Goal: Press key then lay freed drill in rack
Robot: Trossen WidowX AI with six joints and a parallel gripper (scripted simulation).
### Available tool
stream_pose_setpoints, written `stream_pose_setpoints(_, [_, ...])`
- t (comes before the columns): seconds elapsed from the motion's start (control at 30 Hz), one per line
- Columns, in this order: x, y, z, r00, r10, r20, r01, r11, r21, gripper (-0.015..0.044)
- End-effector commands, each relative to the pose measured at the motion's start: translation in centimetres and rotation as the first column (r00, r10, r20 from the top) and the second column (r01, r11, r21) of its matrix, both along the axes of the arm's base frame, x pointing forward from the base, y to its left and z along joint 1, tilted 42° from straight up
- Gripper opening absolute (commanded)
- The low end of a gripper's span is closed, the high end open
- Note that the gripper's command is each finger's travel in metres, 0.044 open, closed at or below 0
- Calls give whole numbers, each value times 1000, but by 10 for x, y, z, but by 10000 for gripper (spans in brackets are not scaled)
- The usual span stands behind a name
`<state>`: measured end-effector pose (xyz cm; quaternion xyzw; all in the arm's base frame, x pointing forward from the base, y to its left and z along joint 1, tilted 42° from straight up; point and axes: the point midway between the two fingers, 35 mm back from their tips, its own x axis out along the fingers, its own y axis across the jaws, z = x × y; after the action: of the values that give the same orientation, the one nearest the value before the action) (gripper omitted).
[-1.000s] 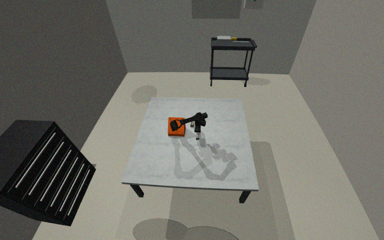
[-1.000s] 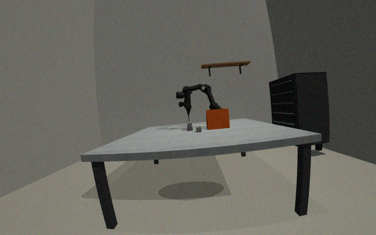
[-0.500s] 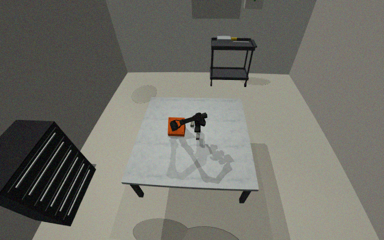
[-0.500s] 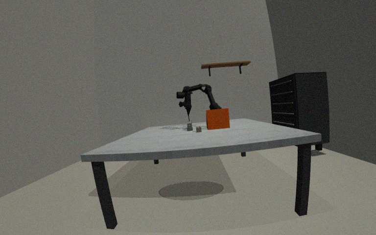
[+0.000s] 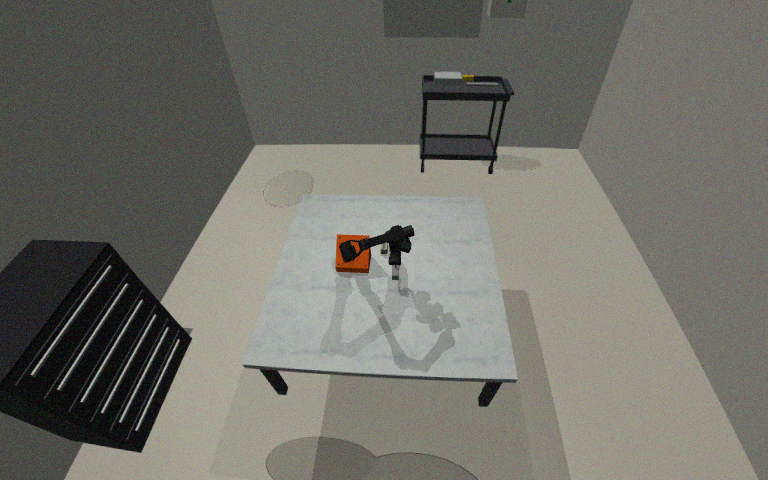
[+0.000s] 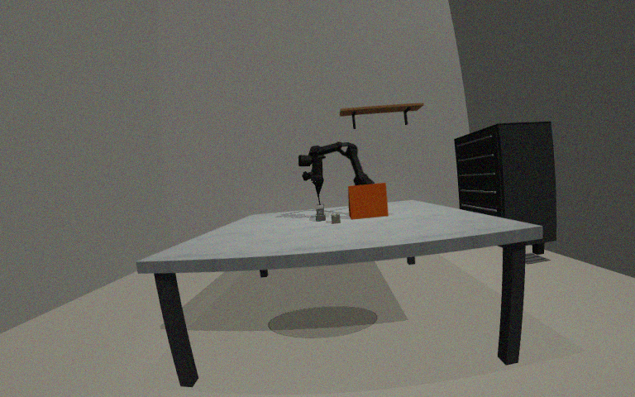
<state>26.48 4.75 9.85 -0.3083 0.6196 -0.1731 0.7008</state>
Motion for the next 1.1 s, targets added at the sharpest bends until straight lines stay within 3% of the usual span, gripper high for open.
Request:
stream_pose_setpoints(0.0, [-3,-18,-11,999,-38,-34,37,999,-33,0])
stream_pose_setpoints(1.07, [0,-26,-16,999,-38,-33,37,999,-34,0])
